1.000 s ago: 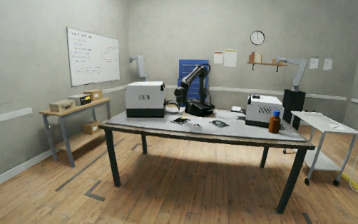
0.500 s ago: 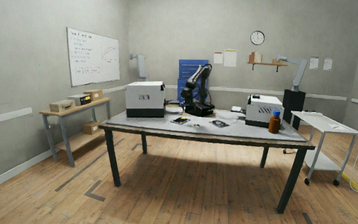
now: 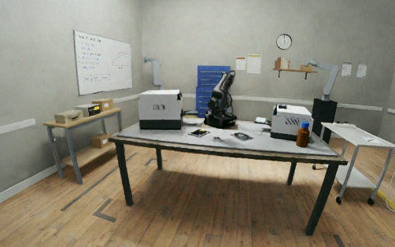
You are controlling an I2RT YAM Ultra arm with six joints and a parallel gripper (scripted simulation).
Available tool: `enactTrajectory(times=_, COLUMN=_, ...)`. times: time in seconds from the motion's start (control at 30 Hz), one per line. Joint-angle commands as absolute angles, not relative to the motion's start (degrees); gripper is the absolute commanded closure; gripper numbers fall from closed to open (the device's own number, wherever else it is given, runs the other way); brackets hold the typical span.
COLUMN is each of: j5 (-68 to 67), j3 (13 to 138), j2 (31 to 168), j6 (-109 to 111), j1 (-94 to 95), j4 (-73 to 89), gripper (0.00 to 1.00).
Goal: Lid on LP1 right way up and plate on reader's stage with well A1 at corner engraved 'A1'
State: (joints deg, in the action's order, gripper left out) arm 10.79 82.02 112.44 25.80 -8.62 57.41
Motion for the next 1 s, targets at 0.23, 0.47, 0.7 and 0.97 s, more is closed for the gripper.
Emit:
enactTrajectory(times=0.23, j5=9.18, j3=84.13, j2=109.27, j6=29.81, j1=-2.59, j4=58.81, gripper=0.00)
enactTrajectory(times=0.47, j5=8.30, j3=84.38, j2=108.57, j6=33.75, j1=1.39, j4=59.33, gripper=0.00)
enactTrajectory(times=0.7, j5=7.41, j3=84.71, j2=107.78, j6=36.72, j1=6.00, j4=59.91, gripper=0.00)
enactTrajectory(times=0.97, j5=6.66, j3=84.99, j2=107.10, j6=39.23, j1=9.93, j4=60.43, gripper=0.00)
